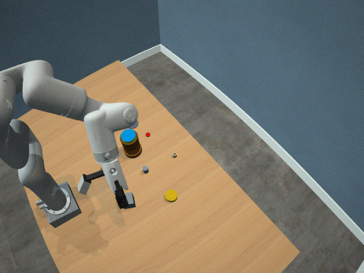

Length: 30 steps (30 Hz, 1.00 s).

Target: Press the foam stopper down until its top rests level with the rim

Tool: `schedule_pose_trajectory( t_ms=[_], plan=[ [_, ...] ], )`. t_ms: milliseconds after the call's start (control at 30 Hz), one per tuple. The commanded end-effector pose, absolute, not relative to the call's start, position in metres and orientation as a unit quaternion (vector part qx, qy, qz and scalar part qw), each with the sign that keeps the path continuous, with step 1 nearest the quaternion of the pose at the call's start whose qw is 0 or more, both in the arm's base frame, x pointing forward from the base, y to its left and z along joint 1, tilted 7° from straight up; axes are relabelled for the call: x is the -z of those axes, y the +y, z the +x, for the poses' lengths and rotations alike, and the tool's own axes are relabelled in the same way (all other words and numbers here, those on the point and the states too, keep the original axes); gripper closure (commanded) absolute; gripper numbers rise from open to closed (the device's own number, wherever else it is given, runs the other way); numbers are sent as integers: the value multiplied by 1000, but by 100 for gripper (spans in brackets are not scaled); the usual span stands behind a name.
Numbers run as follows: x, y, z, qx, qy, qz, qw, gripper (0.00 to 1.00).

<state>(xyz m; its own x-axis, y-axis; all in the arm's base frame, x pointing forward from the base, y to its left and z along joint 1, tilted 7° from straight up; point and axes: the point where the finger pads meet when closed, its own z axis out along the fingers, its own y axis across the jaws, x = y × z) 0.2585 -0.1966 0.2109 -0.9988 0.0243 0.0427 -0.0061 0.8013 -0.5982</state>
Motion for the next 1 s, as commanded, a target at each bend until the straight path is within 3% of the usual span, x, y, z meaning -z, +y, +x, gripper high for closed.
schedule_pose_trajectory(
  t_ms=[0, 500, 967],
  plan=[
    [-206, -150, 278, -264, -964, 3, 13, 100],
    [-173, 54, 368, -39, -996, 60, -52, 100],
    [-164, 105, 391, 1, -996, 70, -63, 100]
  ],
)
